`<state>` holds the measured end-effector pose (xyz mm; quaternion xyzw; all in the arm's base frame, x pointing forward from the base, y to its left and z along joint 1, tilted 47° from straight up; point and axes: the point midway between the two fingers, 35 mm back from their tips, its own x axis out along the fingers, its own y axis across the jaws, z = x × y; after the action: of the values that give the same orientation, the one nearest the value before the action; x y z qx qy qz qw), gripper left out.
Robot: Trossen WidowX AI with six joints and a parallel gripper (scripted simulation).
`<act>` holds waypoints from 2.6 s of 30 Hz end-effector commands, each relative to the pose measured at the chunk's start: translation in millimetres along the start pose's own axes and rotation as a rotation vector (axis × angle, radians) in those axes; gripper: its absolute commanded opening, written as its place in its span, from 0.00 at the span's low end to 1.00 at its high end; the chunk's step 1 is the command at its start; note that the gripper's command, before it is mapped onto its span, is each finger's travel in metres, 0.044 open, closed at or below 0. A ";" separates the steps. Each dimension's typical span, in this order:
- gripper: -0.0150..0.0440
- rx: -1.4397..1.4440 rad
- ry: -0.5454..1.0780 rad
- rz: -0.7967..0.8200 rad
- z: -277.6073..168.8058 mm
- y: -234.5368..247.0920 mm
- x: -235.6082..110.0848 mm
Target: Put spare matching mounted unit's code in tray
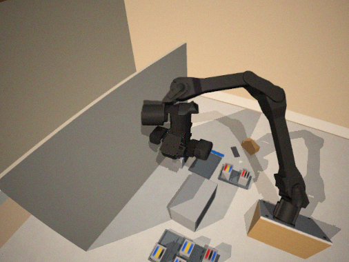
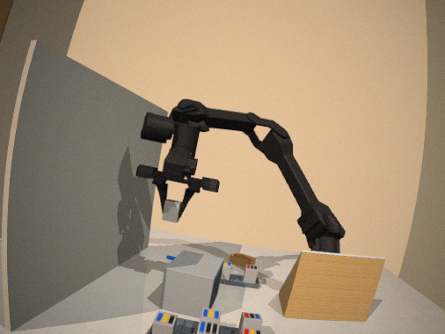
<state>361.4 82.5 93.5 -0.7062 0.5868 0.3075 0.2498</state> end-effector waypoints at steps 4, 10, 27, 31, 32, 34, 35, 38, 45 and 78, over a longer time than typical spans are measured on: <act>0.25 -0.007 0.019 0.007 -51.2 10.8 1.7; 0.25 -0.003 0.037 0.011 -96.8 24.7 2.3; 0.25 0.001 0.060 0.021 -143.8 46.1 7.1; 0.25 0.001 0.059 0.021 -143.8 45.3 10.9; 0.25 0.001 0.058 0.021 -143.8 45.1 11.9; 0.25 0.001 0.058 0.021 -143.8 44.7 13.8; 0.25 0.001 0.058 0.021 -143.8 44.6 14.8; 0.25 0.001 0.057 0.021 -143.8 44.0 17.6; 0.25 0.001 0.055 0.021 -143.8 42.9 24.4; 0.25 0.002 0.051 0.020 -145.0 39.4 56.2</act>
<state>351.1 -64.1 157.1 -0.7089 0.5995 0.2873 0.2356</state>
